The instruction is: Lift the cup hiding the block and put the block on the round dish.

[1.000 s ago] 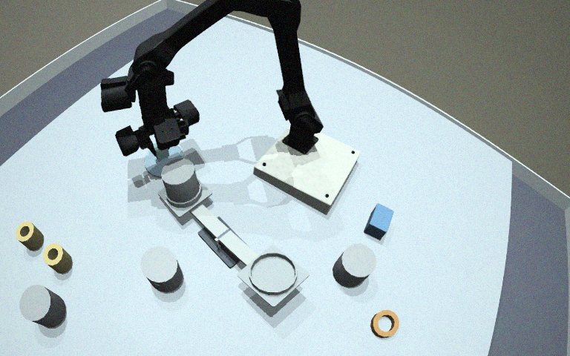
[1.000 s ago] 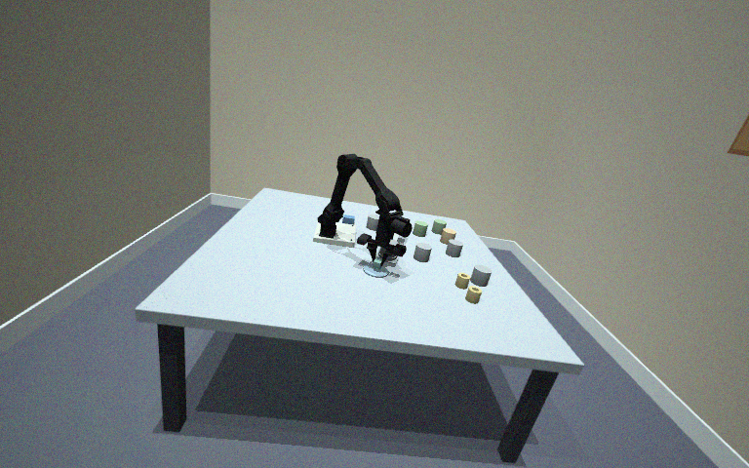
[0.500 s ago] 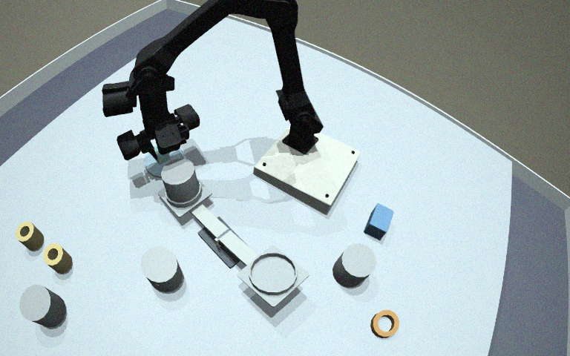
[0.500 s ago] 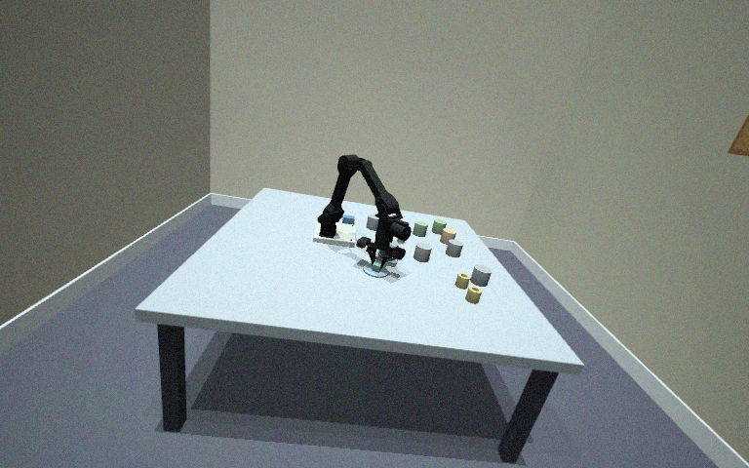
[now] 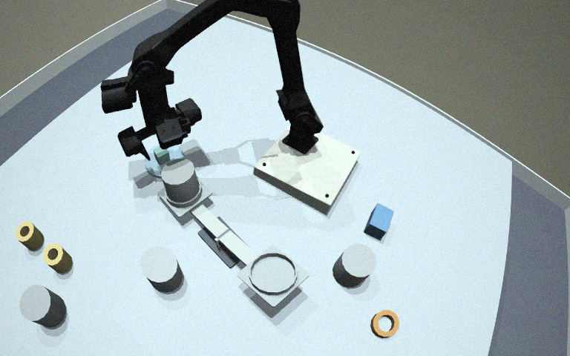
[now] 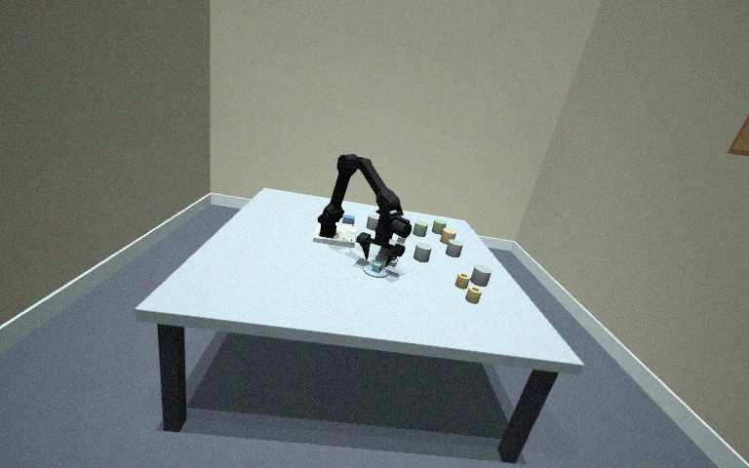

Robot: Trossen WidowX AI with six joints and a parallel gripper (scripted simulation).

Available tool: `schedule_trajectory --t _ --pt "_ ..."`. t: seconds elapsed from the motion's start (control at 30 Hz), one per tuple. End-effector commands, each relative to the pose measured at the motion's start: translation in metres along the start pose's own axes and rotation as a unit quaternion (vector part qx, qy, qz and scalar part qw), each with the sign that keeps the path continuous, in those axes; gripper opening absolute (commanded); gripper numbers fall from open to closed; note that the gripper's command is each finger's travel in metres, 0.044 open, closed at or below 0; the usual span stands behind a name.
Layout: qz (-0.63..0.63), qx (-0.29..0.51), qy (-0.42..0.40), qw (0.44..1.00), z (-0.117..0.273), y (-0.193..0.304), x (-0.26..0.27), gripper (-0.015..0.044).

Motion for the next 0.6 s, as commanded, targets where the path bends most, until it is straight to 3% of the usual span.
schedule_trajectory --t 0.0,0.17,0.3,0.57 --pt "-0.001 0.004 0.012 1.000 0.039 0.000 0.000 0.0440" --pt "-0.001 0.004 0.013 1.000 0.042 0.000 0.000 0.0440" --pt "0.000 0.005 0.018 1.000 0.081 -0.001 0.004 0.0440" --pt "0.000 0.005 0.019 1.000 0.084 -0.001 0.004 0.0440"
Point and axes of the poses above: the point midway between the two fingers, 35 mm back from their tips, its own z axis back along the fingers, its own x axis across the jaws, y = z × x, the point moved 9 cm from there along z, back along the fingers, and after that the axes turned 7 degrees about -z, right-handed, at the moved point
